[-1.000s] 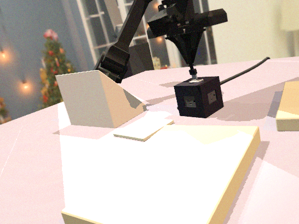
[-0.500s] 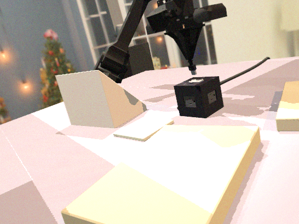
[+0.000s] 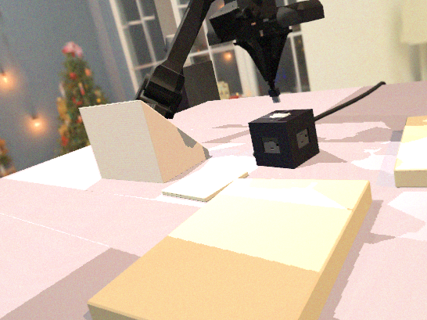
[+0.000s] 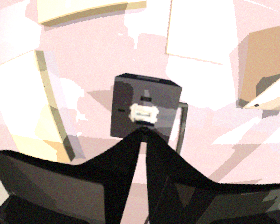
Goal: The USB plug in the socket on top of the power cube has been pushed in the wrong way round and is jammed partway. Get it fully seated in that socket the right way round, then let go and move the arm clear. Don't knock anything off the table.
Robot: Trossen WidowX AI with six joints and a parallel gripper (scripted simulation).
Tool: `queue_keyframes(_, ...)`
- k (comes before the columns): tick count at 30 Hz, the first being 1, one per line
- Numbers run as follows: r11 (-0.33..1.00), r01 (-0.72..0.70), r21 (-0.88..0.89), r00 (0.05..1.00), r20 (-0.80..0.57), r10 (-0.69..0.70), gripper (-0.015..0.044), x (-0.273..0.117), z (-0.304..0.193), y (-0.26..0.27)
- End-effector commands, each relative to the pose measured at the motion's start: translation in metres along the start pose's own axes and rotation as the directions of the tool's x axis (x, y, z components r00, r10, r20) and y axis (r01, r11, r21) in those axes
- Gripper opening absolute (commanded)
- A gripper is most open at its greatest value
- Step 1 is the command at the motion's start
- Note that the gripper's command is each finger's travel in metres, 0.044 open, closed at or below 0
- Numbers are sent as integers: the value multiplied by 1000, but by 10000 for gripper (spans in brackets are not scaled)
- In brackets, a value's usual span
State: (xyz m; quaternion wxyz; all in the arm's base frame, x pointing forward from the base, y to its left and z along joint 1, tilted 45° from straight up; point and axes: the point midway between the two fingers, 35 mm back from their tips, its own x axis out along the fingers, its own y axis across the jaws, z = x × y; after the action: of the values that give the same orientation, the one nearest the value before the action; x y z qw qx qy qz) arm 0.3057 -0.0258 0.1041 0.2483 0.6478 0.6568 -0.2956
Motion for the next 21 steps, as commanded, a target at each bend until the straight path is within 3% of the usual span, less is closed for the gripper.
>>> queue_keyframes(1,999,2,-54,1000,0,-2,0,1,0,0)
queue_keyframes(21,835,1,-550,1000,-1,-2,0,1,0,-1)
